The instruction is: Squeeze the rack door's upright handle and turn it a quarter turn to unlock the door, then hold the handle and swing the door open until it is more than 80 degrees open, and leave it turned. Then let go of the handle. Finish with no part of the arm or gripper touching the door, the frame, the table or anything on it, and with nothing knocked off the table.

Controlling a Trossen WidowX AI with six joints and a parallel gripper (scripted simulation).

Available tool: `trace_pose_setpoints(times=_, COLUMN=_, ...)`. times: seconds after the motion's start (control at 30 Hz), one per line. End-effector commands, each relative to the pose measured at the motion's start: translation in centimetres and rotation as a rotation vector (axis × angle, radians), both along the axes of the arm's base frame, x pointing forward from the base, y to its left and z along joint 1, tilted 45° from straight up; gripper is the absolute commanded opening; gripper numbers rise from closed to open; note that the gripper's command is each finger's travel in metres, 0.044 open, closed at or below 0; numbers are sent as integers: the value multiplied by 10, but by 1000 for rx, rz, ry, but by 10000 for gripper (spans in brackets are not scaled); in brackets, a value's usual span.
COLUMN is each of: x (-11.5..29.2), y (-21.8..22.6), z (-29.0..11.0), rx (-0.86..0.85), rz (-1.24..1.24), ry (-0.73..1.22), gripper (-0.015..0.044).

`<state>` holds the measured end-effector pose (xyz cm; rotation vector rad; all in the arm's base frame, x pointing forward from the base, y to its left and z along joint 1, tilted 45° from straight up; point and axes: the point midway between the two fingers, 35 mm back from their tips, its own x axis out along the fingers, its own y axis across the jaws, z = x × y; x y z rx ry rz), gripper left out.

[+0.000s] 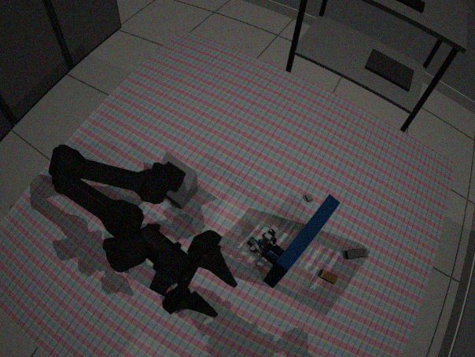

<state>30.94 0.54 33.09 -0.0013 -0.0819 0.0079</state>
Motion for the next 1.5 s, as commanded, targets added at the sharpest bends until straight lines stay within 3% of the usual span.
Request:
trace_pose_setpoints(times=0.0, x=1, y=0, z=-1, rx=2, rz=0, ry=5, gripper=374)
trace_pose_setpoints(times=0.13, x=13, y=5, z=-14, rx=42, rz=-4, ry=99, gripper=286)
trace_pose_setpoints(times=0.8, x=49, y=40, z=-102, rx=146, rz=-123, ry=650, gripper=286)
trace_pose_setpoints(times=1.47, x=37, y=71, z=-167, rx=-2, rz=-366, ry=1073, gripper=286)
